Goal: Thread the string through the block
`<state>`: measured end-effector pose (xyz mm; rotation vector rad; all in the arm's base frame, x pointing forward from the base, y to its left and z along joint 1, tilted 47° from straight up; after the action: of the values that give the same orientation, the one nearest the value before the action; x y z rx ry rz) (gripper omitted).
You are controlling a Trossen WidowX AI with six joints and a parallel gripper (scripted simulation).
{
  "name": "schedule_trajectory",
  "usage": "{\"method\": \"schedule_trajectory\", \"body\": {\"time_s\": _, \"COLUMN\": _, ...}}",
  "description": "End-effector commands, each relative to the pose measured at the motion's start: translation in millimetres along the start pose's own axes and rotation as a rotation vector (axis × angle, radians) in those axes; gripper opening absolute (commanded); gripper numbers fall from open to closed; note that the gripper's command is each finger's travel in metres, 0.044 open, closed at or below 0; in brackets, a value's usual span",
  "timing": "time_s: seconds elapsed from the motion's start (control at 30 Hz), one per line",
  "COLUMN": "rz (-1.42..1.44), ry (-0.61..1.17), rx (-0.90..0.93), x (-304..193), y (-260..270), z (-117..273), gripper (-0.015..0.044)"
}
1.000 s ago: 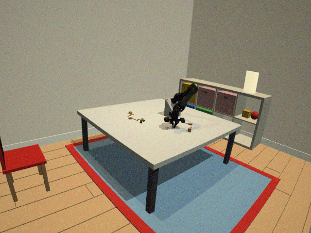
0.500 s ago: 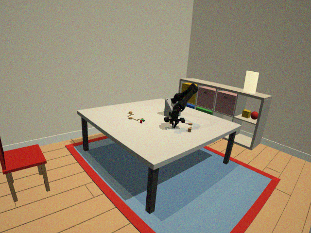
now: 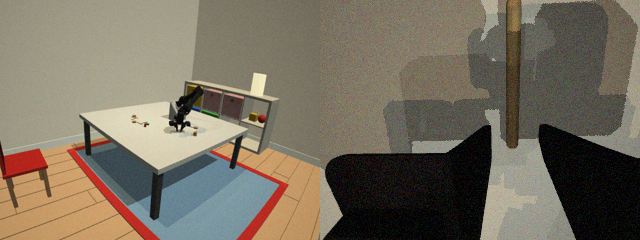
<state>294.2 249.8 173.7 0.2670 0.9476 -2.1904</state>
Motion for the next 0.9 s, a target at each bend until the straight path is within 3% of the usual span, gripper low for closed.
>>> {"method": "schedule_trajectory", "body": {"time_s": 0.0, "rz": 0.002, "ry": -0.001, "rx": 0.008, "x": 0, "y": 2, "z": 22, "gripper": 0.0210}}
{"method": "schedule_trajectory", "body": {"time_s": 0.13, "rz": 0.000, "ry": -0.002, "rx": -0.001, "x": 6, "y": 0, "z": 76, "gripper": 0.0210}}
{"method": "schedule_trajectory", "body": {"time_s": 0.33, "rz": 0.000, "ry": -0.002, "rx": -0.001, "x": 7, "y": 0, "z": 78, "gripper": 0.0210}}
{"method": "schedule_trajectory", "body": {"time_s": 0.53, "rz": -0.010, "ry": 0.004, "rx": 0.006, "x": 6, "y": 3, "z": 77, "gripper": 0.0368}}
{"method": "schedule_trajectory", "body": {"time_s": 0.63, "rz": -0.007, "ry": 0.002, "rx": 0.006, "x": 7, "y": 2, "z": 95, "gripper": 0.0440}}
{"method": "schedule_trajectory", "body": {"time_s": 0.87, "rz": -0.006, "ry": 0.002, "rx": 0.006, "x": 8, "y": 2, "z": 104, "gripper": 0.0440}}
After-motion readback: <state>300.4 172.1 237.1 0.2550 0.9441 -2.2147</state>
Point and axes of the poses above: the point midway between the two fingers, 35 mm back from their tips, its own z axis back along the fingers, its own y axis across the jaws, x = y × z, the point moved 7 cm from there along z, back along the fingers, and after that the axes turned 9 degrees about -z, right-handed, at the moved point
